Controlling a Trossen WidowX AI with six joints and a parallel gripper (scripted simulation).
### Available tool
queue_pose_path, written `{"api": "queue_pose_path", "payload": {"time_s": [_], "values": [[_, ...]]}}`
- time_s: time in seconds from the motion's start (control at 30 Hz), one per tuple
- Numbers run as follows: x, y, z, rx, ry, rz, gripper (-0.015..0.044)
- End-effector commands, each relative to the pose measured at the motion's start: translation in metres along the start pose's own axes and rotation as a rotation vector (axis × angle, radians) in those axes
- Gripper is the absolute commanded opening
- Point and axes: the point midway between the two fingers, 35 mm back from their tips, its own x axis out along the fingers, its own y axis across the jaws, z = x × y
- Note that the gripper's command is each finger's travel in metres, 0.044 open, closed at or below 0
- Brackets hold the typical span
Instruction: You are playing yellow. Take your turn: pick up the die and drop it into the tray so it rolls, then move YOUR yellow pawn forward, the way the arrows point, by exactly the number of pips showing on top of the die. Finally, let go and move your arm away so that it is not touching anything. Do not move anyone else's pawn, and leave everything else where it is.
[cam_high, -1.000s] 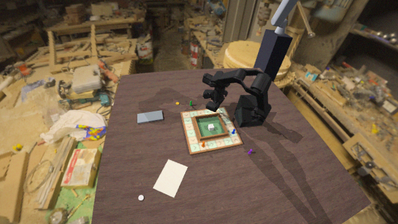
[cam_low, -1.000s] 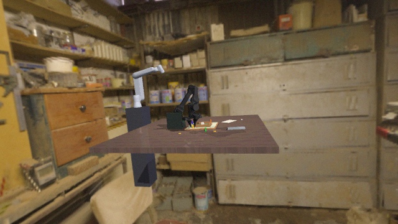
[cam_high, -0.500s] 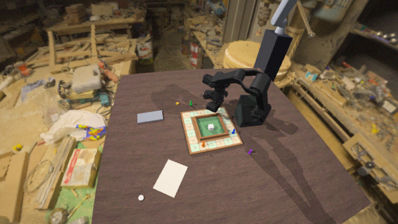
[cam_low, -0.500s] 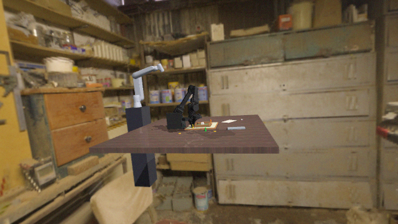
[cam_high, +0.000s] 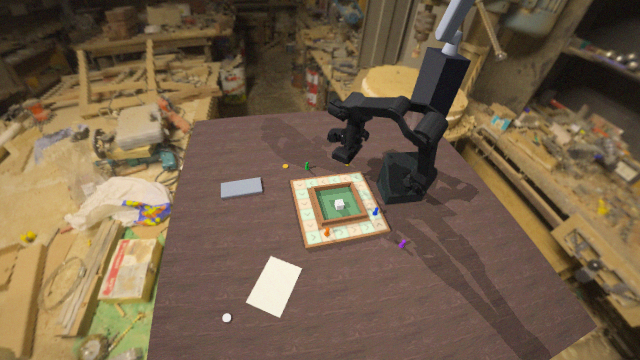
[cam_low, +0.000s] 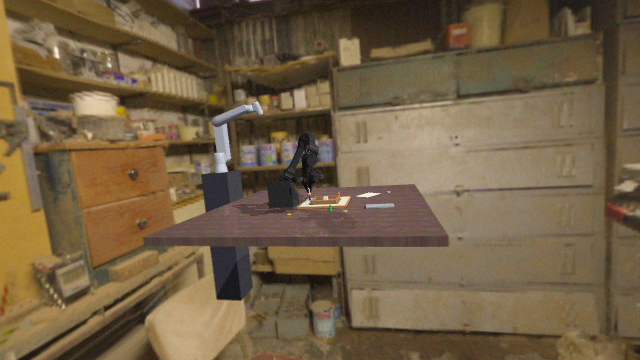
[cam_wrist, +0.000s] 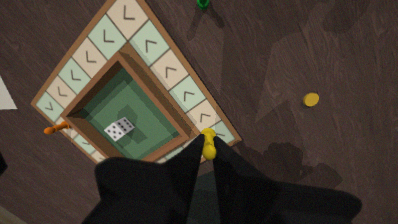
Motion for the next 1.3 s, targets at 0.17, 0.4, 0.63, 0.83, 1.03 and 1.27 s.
{"api": "queue_pose_path", "payload": {"time_s": [0.17, 0.4, 0.63, 0.83, 1.03, 1.27], "values": [[-0.057, -0.002, -0.008, -0.011, -0.004, -0.003, 0.0000], [-0.055, 0.008, 0.004, -0.009, -0.009, -0.009, 0.0000], [-0.045, 0.042, 0.035, -0.006, -0.022, -0.018, 0.0000], [-0.031, 0.075, 0.057, -0.007, -0.027, -0.018, 0.0000], [-0.013, 0.112, 0.075, -0.011, -0.024, -0.011, 0.0000], [0.012, 0.157, 0.088, -0.017, -0.009, 0.004, 0.0000]]}}
